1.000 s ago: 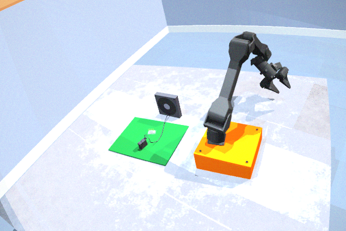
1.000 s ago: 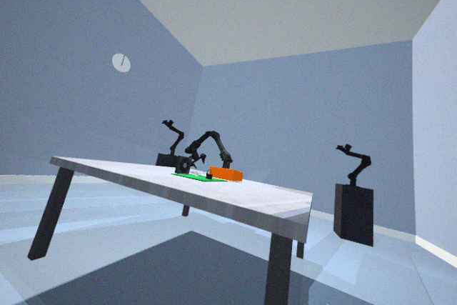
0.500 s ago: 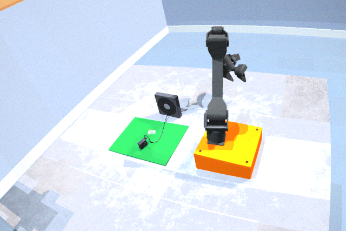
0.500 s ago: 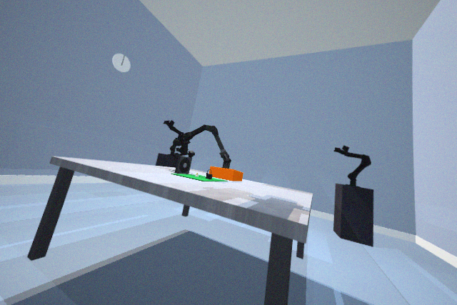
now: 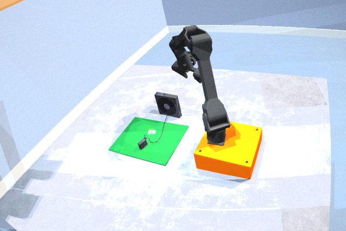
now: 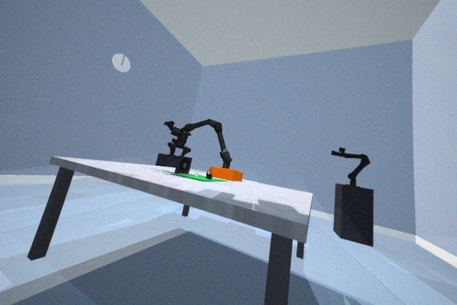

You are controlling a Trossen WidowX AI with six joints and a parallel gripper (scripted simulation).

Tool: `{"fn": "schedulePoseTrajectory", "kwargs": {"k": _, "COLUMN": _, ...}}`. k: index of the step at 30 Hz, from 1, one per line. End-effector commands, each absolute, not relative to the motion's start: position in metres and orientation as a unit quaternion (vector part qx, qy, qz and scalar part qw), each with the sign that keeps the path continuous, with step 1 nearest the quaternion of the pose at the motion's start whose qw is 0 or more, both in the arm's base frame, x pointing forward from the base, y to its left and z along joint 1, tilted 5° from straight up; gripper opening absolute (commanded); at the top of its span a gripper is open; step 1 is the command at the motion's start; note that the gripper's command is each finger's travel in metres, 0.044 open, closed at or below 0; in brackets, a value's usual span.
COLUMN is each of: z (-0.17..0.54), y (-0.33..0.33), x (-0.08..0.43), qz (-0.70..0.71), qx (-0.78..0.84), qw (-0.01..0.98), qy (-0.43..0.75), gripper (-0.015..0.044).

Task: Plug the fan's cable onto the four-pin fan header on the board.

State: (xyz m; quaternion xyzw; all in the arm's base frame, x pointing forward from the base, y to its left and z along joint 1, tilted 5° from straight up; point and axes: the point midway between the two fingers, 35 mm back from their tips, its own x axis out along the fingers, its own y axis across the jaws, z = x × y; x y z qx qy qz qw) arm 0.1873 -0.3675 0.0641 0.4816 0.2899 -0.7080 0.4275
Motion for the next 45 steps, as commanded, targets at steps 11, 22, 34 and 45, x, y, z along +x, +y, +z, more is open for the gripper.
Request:
{"fn": "schedulePoseTrajectory", "kwargs": {"k": 11, "z": 0.097, "y": -0.23, "x": 0.336, "qz": -0.573, "qx": 0.564, "qw": 0.522, "qy": 0.285, "gripper": 0.044}}
{"fn": "schedulePoseTrajectory", "kwargs": {"k": 22, "z": 0.064, "y": -0.05, "x": 0.345, "qz": -0.537, "qx": 0.642, "qw": 0.371, "qy": 0.402, "gripper": 0.044}}
{"fn": "schedulePoseTrajectory", "kwargs": {"k": 34, "z": 0.044, "y": -0.012, "x": 0.335, "qz": -0.542, "qx": 0.644, "qw": 0.329, "qy": 0.427, "gripper": 0.044}}
{"fn": "schedulePoseTrajectory", "kwargs": {"k": 45, "z": -0.004, "y": -0.013, "x": 0.331, "qz": -0.542, "qx": 0.644, "qw": 0.329, "qy": 0.427, "gripper": 0.044}}
